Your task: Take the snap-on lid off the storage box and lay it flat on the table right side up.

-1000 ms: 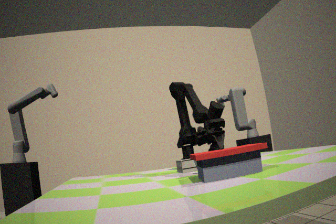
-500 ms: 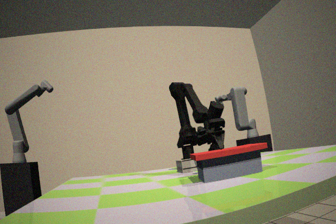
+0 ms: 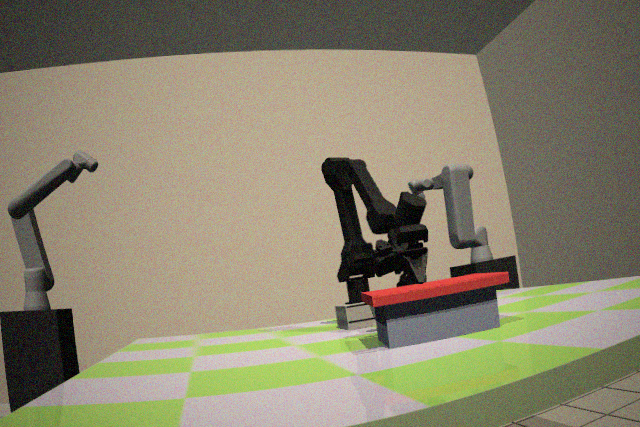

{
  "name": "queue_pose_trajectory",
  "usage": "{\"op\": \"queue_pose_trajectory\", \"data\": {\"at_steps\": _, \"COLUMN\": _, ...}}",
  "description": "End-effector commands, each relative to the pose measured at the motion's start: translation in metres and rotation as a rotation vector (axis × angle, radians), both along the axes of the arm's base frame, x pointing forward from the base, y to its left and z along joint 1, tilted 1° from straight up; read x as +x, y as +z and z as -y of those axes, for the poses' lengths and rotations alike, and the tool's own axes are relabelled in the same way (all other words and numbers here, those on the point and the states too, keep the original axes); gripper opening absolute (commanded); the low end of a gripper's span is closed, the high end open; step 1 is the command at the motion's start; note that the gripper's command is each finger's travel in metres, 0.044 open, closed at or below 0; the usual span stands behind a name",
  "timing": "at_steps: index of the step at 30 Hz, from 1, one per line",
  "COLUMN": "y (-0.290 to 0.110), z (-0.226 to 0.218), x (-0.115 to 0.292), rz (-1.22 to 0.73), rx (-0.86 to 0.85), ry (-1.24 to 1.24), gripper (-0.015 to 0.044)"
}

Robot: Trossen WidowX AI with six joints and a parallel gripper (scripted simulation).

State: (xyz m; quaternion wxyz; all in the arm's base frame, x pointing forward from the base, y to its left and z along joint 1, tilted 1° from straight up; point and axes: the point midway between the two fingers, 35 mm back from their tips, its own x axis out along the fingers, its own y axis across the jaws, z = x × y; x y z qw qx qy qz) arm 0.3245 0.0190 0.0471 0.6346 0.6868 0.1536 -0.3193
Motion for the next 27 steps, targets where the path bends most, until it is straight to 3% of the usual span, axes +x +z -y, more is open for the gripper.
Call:
{"op": "queue_pose_trajectory", "data": {"at_steps": 1, "y": 0.0022, "z": 0.0, "x": -0.0002, "rz": 0.003, "rx": 0.001, "ry": -0.001, "gripper": 0.0}}
{"op": "queue_pose_trajectory", "data": {"at_steps": 27, "y": 0.0074, "z": -0.0006, "x": -0.0007, "rz": 0.003, "rx": 0.001, "ry": -0.001, "gripper": 0.0}}
